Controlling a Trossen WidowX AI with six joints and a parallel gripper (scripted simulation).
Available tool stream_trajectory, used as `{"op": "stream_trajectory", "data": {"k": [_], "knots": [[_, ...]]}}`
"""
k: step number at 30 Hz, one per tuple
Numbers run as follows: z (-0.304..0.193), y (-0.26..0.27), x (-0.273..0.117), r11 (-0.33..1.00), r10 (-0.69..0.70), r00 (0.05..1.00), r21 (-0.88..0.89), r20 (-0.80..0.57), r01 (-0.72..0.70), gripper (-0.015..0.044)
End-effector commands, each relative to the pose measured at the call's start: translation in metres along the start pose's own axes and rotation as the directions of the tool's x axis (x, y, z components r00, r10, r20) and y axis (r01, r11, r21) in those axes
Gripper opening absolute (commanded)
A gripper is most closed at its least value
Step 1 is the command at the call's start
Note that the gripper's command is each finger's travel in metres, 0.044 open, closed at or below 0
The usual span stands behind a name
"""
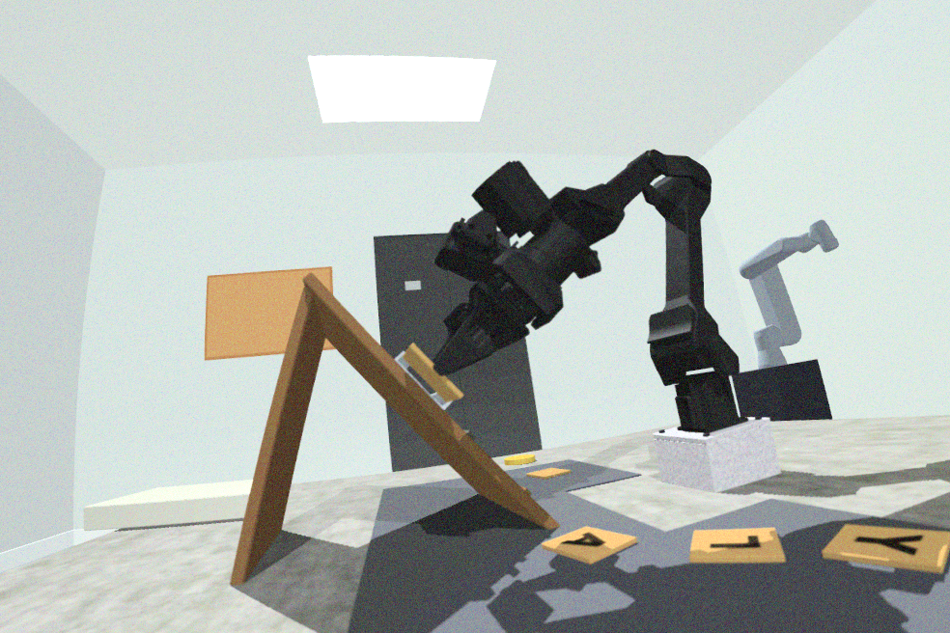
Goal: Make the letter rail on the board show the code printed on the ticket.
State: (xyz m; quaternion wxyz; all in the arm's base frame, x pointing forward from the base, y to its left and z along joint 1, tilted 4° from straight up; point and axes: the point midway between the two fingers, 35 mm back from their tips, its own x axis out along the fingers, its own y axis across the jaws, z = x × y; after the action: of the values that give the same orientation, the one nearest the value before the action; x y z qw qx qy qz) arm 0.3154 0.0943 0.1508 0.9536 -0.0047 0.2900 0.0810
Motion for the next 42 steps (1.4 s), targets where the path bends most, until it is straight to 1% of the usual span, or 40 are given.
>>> {"op": "stream_trajectory", "data": {"k": [1,42], "knots": [[-0.001,-0.002,0.000,1.000,0.002,1.000,-0.003,-0.002,-0.002,0.0000],[-0.001,-0.023,0.000,1.000,0.000,1.000,-0.005,-0.002,-0.001,0.0000]]}}
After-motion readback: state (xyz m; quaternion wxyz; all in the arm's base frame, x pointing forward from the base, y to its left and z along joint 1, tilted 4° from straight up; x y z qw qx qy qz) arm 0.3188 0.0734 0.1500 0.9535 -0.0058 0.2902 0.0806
